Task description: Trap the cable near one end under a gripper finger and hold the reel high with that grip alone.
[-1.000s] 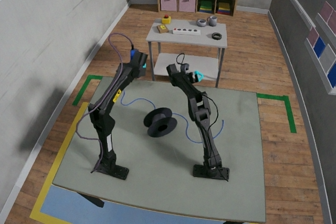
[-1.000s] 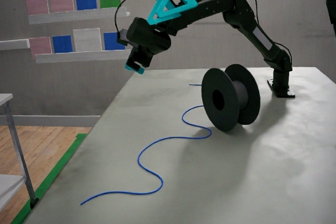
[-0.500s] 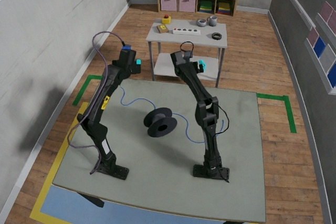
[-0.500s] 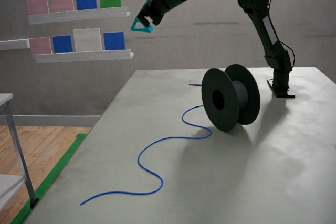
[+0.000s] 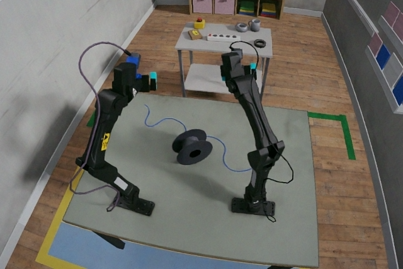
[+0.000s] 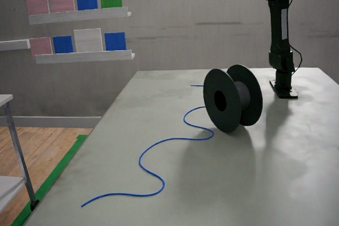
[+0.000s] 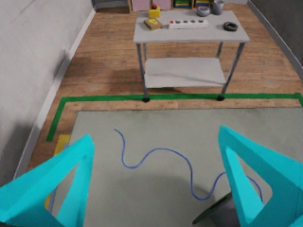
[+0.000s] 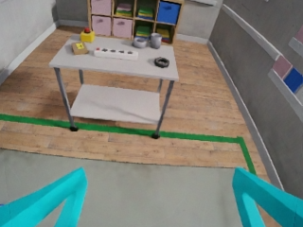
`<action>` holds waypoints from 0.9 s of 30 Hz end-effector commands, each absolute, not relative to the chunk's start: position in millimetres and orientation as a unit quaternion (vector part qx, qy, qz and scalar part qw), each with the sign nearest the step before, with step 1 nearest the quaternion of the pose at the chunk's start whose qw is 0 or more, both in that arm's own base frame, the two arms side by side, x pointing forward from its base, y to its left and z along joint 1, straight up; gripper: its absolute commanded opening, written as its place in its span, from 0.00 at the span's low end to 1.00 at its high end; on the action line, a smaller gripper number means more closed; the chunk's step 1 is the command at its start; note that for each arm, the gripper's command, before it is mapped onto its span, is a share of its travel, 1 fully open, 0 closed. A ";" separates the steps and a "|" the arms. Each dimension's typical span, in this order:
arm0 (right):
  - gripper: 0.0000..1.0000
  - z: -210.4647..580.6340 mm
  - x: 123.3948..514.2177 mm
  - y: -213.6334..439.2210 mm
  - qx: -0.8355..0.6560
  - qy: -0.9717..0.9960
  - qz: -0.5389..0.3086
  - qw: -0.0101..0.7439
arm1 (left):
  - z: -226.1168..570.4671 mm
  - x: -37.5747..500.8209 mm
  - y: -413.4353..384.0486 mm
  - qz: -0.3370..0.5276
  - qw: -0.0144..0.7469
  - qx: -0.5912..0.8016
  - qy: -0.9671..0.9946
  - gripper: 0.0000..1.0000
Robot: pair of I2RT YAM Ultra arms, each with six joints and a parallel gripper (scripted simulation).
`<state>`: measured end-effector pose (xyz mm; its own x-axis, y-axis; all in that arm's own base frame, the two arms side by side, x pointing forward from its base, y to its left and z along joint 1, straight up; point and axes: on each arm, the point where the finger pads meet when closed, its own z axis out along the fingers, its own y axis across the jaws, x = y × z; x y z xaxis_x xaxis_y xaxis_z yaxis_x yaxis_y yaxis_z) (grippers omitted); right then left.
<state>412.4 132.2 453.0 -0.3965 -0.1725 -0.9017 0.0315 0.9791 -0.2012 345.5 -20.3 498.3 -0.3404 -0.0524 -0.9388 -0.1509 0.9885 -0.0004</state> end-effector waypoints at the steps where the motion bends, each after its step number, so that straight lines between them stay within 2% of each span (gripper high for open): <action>1: 1.00 500.0 362.7 129.1 -0.073 0.811 -0.016 0.580 | 534.5 303.3 -25.8 0.004 0.607 -0.028 0.794 1.00; 5: 1.00 532.0 315.2 120.2 -0.096 0.788 0.036 0.607 | 550.8 270.9 -29.1 -0.021 0.629 -0.003 0.777 1.00; 8: 1.00 530.8 309.3 121.5 -0.105 0.789 0.044 0.604 | 551.0 269.3 -31.5 -0.025 0.629 0.005 0.777 1.00; 14: 1.00 567.6 236.8 104.3 -0.136 0.746 0.109 0.643 | 577.1 214.3 -32.5 -0.055 0.669 0.038 0.741 1.00; 20: 1.00 586.3 180.2 90.8 -0.163 0.709 0.153 0.669 | 588.4 178.5 -34.9 -0.074 0.690 0.065 0.717 1.00; 22: 1.00 589.5 167.3 88.3 -0.170 0.700 0.163 0.674 | 588.4 171.6 -36.1 -0.078 0.692 0.073 0.714 1.00; 25: 1.00 577.0 175.0 95.3 -0.179 0.714 0.162 0.657 | 587.0 174.8 -38.2 -0.079 0.689 0.077 0.717 1.00; 27: 1.00 575.3 164.9 91.6 -0.183 0.710 0.167 0.659 | 592.5 156.4 -34.3 -0.081 0.702 0.078 0.703 1.00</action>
